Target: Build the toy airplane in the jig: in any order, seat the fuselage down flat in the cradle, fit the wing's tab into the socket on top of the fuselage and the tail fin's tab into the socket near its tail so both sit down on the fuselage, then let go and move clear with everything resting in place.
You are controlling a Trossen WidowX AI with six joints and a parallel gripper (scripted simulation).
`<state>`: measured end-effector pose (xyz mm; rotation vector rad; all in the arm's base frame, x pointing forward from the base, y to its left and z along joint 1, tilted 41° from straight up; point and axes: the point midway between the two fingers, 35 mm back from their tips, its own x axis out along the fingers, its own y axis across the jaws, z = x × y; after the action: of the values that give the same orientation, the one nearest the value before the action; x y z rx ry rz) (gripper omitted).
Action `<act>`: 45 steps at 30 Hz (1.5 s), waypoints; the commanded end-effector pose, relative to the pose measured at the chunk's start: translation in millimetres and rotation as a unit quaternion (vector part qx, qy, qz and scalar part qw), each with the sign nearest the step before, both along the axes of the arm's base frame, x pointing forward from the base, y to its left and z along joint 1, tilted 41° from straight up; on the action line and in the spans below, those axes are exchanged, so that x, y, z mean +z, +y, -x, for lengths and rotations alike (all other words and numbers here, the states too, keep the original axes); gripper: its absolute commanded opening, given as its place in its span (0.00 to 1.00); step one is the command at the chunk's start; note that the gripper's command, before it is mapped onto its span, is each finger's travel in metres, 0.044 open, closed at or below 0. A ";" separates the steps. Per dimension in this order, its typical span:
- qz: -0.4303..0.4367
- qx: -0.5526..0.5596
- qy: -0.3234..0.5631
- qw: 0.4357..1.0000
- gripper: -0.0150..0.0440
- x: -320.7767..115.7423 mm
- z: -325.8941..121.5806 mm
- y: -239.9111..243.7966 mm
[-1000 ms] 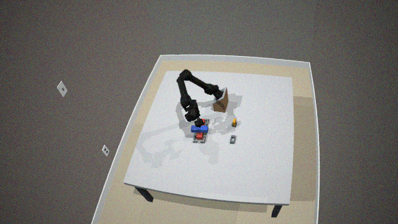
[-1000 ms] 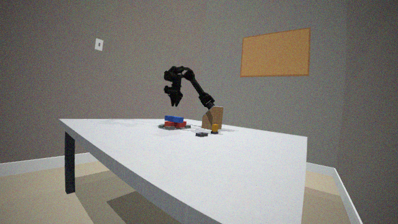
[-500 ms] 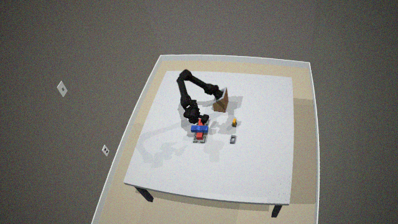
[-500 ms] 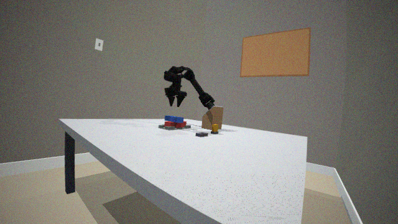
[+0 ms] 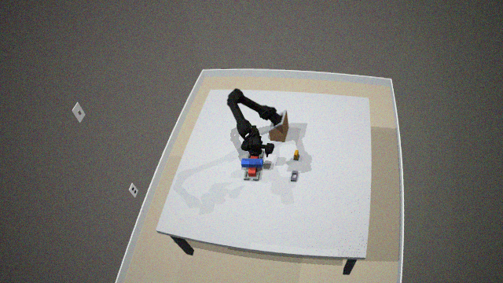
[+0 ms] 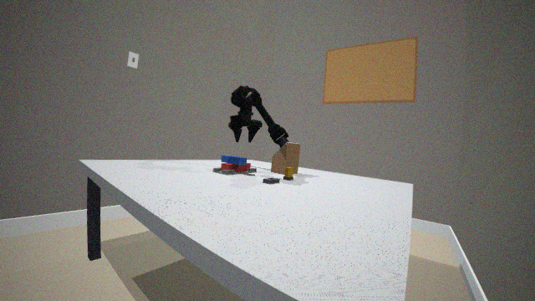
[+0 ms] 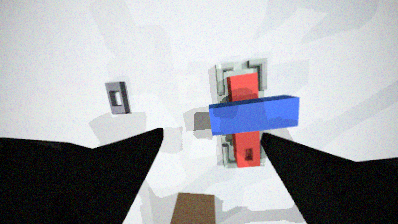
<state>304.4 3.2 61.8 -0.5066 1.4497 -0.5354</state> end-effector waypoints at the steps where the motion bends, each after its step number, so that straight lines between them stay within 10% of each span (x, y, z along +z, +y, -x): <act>1: -0.009 0.009 0.018 1.000 1.00 -43.1 23.7 50.9; 12: 0.016 -0.001 0.020 1.000 1.00 -131.3 133.5 135.9; 45: 0.018 -0.002 0.019 1.000 1.00 -197.9 133.1 80.2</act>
<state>172.7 90.4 -130.7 -0.5332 1.4725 -0.5518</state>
